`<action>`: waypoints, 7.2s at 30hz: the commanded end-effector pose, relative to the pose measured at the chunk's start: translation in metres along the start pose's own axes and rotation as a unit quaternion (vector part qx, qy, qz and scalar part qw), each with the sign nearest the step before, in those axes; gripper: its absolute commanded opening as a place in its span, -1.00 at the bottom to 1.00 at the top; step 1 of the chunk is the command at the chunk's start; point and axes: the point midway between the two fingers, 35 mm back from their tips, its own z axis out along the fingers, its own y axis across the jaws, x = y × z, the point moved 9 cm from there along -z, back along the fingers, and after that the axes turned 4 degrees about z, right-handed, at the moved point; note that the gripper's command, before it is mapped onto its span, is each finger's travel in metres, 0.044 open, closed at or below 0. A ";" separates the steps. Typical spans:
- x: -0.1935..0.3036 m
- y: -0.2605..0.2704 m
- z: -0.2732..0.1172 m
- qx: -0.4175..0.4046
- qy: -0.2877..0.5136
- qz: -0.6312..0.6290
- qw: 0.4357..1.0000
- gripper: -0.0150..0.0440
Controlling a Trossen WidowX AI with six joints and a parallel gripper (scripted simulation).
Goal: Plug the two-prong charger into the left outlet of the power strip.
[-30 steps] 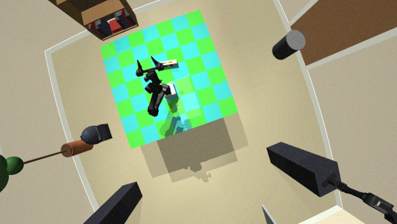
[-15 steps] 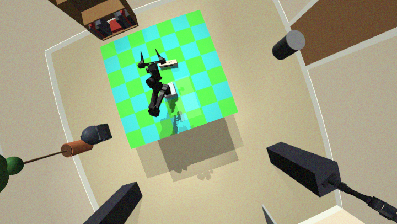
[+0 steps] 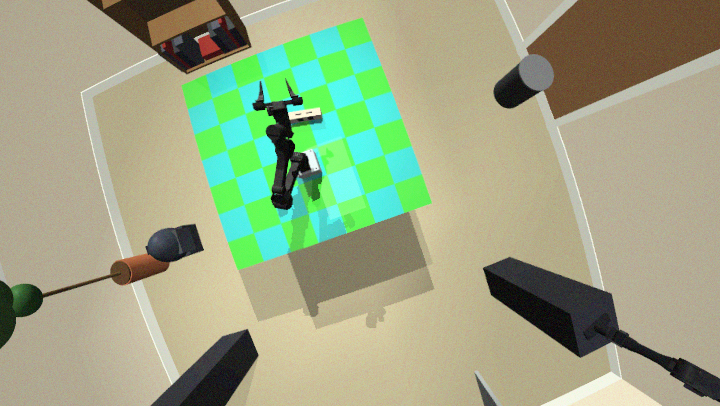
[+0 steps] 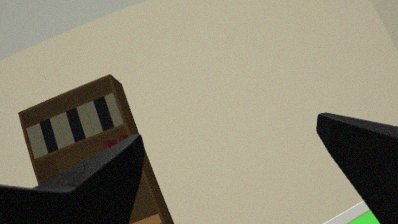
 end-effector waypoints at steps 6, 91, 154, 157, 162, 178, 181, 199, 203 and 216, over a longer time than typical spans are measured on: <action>0.020 -0.005 0.019 0.018 0.077 0.004 0.997 1.00; 0.275 0.067 0.022 -0.135 0.769 -0.238 0.578 1.00; 0.363 0.070 -0.044 -0.204 0.832 -0.315 0.409 1.00; 0.361 0.071 -0.043 -0.204 0.832 -0.312 0.412 0.91; 0.361 0.071 -0.043 -0.204 0.832 -0.312 0.412 0.47; 0.352 0.075 -0.038 -0.204 0.832 -0.313 0.411 -0.49; 0.341 0.078 -0.033 -0.204 0.832 -0.313 0.411 -0.49; 0.311 0.073 -0.023 -0.179 0.838 -0.300 0.418 -0.49; 0.310 0.064 -0.023 -0.160 0.843 -0.290 0.424 -0.49; 0.308 0.033 -0.025 -0.099 0.854 -0.254 0.443 -0.49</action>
